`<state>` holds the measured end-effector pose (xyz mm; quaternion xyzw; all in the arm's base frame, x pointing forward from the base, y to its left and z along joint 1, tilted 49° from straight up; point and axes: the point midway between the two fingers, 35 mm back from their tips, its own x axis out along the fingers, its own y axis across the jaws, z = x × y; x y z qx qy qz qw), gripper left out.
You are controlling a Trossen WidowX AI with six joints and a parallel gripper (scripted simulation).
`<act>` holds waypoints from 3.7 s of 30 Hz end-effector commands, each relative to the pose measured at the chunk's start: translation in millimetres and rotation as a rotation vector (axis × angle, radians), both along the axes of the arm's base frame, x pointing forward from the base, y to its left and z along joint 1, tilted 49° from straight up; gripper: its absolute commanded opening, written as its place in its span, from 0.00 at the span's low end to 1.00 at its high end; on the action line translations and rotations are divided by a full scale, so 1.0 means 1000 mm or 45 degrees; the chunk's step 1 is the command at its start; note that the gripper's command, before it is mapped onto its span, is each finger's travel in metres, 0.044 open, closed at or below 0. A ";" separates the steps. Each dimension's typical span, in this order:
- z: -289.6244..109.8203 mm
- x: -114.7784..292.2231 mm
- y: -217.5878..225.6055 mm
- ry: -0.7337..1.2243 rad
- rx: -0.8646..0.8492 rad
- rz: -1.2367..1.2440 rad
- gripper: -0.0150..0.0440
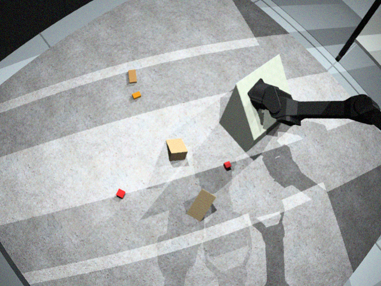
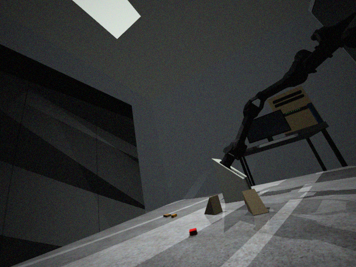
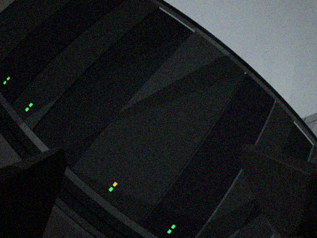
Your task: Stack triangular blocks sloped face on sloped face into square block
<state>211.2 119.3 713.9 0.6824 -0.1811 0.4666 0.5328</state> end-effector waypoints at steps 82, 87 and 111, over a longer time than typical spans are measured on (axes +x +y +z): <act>-0.685 0.088 -0.052 3.302 1.970 0.629 1.00; -0.691 0.090 -0.045 3.305 1.970 0.630 1.00; -0.713 0.096 -0.015 3.346 1.997 0.639 1.00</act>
